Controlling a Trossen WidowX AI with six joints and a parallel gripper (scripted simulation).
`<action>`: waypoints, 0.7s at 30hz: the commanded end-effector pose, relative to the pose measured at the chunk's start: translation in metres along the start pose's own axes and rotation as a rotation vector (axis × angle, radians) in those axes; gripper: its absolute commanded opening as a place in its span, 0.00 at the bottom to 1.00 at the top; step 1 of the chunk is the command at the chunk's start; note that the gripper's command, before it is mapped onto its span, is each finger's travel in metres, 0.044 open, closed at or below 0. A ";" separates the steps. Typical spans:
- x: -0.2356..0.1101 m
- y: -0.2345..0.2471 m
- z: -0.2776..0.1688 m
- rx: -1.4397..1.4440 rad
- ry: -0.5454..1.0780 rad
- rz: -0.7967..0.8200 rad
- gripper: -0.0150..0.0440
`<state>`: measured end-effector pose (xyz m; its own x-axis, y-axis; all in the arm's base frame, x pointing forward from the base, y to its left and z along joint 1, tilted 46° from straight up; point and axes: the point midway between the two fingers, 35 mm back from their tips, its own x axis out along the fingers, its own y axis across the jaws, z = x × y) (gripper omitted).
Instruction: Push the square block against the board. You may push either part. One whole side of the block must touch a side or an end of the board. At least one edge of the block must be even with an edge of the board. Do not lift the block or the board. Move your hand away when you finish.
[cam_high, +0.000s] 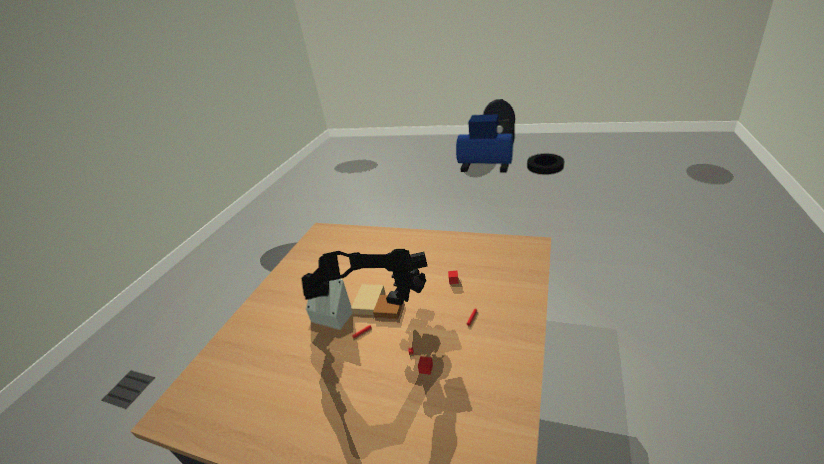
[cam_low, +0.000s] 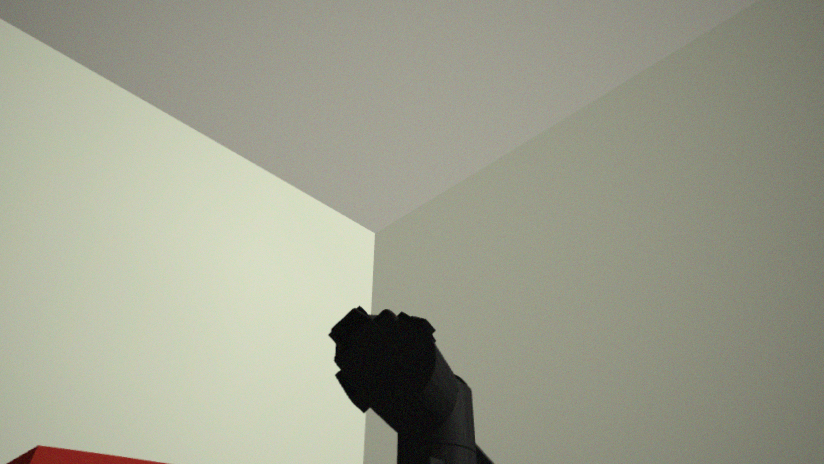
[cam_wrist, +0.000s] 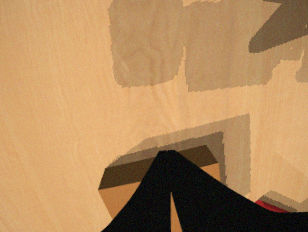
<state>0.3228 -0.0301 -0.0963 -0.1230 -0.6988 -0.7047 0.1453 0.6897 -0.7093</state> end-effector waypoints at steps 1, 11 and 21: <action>0.000 -0.011 -0.007 0.125 0.000 -0.005 0.25; -0.001 -0.036 -0.028 0.466 0.003 -0.007 0.25; -0.001 -0.060 -0.051 0.806 0.006 -0.011 0.25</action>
<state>0.2719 -0.0571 -0.0586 -0.1331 -0.6984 -0.7032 0.7501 0.3928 -0.5321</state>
